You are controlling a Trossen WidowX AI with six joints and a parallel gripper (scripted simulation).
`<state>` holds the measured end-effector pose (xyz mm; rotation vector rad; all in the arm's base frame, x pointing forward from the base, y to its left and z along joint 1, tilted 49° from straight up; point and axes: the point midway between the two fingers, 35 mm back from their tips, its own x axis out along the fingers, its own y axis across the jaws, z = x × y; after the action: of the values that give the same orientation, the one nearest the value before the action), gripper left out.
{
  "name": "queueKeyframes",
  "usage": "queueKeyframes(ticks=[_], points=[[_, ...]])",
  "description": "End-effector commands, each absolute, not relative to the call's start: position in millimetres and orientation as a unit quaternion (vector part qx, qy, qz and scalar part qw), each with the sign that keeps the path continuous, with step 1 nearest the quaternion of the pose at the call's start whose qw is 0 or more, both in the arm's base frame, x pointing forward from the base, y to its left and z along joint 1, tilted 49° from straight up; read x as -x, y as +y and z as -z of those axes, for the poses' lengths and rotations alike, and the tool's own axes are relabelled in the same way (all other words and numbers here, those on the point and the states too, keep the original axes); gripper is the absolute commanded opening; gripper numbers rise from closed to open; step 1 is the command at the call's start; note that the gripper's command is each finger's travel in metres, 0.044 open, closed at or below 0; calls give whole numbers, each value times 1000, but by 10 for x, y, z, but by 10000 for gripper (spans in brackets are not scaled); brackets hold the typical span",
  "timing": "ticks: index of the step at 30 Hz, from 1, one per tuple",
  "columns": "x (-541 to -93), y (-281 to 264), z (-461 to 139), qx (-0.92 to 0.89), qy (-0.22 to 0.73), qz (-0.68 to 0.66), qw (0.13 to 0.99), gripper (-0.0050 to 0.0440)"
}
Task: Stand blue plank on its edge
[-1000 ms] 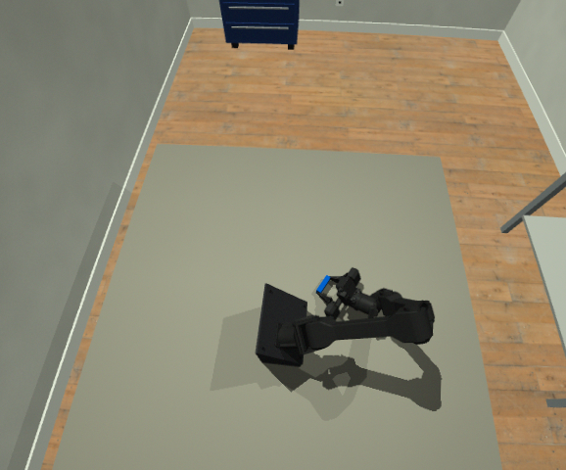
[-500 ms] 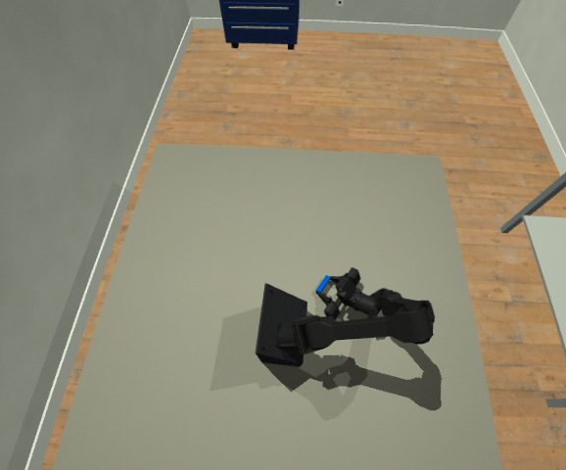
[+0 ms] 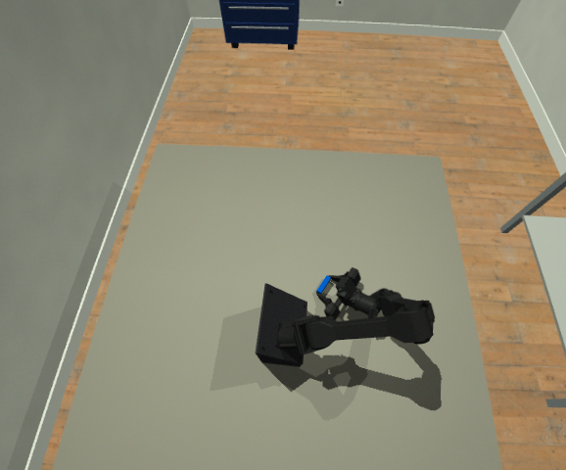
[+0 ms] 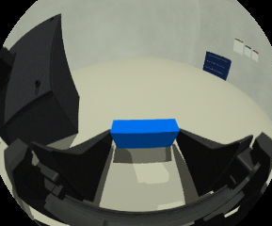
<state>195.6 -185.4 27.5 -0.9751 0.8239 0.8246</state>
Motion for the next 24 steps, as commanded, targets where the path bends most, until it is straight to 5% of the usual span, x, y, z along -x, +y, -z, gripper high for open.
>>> queueKeyframes(ticks=[1, 24], points=[[-1967, -1864, -295, 446, 371, -372, 725, 440], [-1967, -1869, -356, 453, 371, -367, 723, 440]])
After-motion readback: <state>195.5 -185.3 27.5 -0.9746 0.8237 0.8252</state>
